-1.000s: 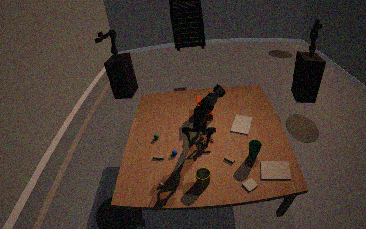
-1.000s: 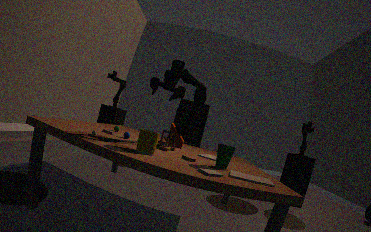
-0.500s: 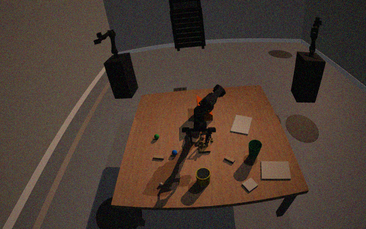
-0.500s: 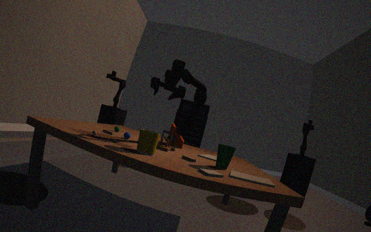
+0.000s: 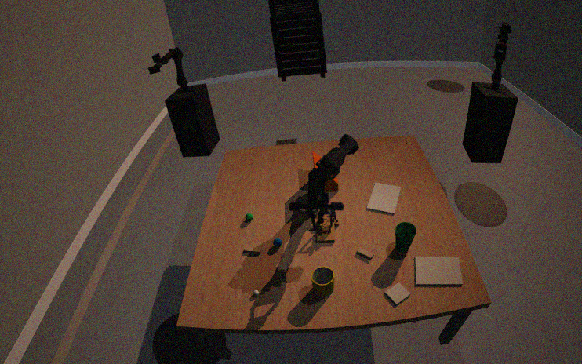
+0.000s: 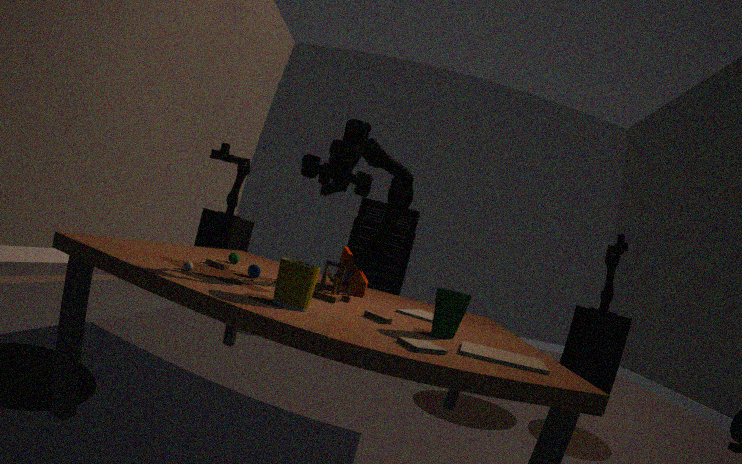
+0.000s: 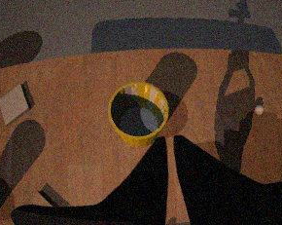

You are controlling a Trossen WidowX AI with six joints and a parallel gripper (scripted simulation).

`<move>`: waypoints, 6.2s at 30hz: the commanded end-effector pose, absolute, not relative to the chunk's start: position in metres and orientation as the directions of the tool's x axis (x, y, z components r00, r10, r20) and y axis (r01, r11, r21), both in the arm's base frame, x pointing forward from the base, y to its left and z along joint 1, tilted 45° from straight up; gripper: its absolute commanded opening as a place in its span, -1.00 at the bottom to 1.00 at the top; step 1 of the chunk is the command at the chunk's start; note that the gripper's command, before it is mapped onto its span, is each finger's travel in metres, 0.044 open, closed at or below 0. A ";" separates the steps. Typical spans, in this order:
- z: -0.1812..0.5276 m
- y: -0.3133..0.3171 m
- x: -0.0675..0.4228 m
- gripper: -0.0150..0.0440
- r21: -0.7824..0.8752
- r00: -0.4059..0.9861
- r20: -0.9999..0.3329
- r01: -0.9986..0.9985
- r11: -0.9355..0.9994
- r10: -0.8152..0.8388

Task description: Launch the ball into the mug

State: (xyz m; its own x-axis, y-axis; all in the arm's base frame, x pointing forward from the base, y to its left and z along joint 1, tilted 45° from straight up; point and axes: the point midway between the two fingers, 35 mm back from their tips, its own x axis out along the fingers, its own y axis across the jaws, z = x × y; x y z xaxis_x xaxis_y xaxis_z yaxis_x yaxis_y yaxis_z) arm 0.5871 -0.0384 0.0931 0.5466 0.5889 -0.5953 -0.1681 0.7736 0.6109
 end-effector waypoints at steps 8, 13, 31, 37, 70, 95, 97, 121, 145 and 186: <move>0.095 -0.034 0.584 -0.49 0.588 0.540 -0.606 -0.189 0.786 0.584; 0.094 -0.016 0.568 -0.49 0.504 0.501 -0.659 -0.260 0.824 0.561; 0.087 0.036 0.492 -0.49 0.201 0.338 -0.827 -0.568 0.798 0.449; 0.084 0.049 0.460 -0.49 0.117 0.278 -0.874 -0.677 0.727 0.400; 0.067 0.065 0.259 -0.49 0.023 -0.025 -1.000 -0.994 -0.110 0.019; 0.046 0.082 0.245 -0.49 0.043 -0.041 -0.999 -0.982 -0.186 -0.015; 0.043 0.084 0.245 -0.49 0.043 -0.041 -0.999 -0.982 -0.186 -0.014; 0.015 0.112 0.238 -0.49 0.043 -0.041 -0.999 -0.982 -0.187 -0.012; -0.022 0.147 0.225 -0.49 0.045 -0.044 -0.999 -0.981 -0.187 -0.011; 0.100 0.110 0.397 1.00 0.025 0.158 -0.936 -0.861 0.508 0.313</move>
